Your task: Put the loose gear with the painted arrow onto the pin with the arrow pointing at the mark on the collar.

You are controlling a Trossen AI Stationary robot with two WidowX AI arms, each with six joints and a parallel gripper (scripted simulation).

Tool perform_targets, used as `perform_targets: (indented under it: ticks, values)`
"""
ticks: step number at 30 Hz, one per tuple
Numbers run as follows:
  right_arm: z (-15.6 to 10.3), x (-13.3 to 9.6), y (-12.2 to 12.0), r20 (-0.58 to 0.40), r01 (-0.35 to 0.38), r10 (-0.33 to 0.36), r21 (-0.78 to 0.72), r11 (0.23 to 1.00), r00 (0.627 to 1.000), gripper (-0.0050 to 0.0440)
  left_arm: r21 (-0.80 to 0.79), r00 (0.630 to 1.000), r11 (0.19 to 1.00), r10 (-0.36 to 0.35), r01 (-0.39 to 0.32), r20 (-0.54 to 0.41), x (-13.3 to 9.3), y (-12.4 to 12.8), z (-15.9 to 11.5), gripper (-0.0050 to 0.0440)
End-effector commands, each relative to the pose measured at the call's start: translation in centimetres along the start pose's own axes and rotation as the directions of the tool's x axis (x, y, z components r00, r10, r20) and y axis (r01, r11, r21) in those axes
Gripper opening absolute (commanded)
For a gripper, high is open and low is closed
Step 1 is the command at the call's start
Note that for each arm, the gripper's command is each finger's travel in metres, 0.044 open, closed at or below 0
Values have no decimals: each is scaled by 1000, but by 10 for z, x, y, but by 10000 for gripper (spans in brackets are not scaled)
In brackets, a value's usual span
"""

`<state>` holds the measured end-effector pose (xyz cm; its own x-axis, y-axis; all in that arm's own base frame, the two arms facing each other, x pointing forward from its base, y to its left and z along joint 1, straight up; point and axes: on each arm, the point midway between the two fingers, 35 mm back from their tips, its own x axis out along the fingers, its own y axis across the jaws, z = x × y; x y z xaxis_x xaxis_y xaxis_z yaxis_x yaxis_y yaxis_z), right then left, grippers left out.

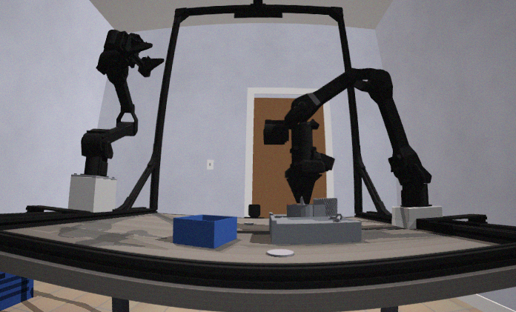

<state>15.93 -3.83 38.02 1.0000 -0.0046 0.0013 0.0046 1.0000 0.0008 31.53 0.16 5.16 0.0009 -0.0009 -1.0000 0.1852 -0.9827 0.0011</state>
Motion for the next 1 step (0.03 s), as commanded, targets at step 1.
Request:
perform_targets:
  ticks: [1]
  values:
    - [0,0,1,0,-4,4,0,1000,1000,400,-2,1000,1000,-1,1,1,0,0,0,400]
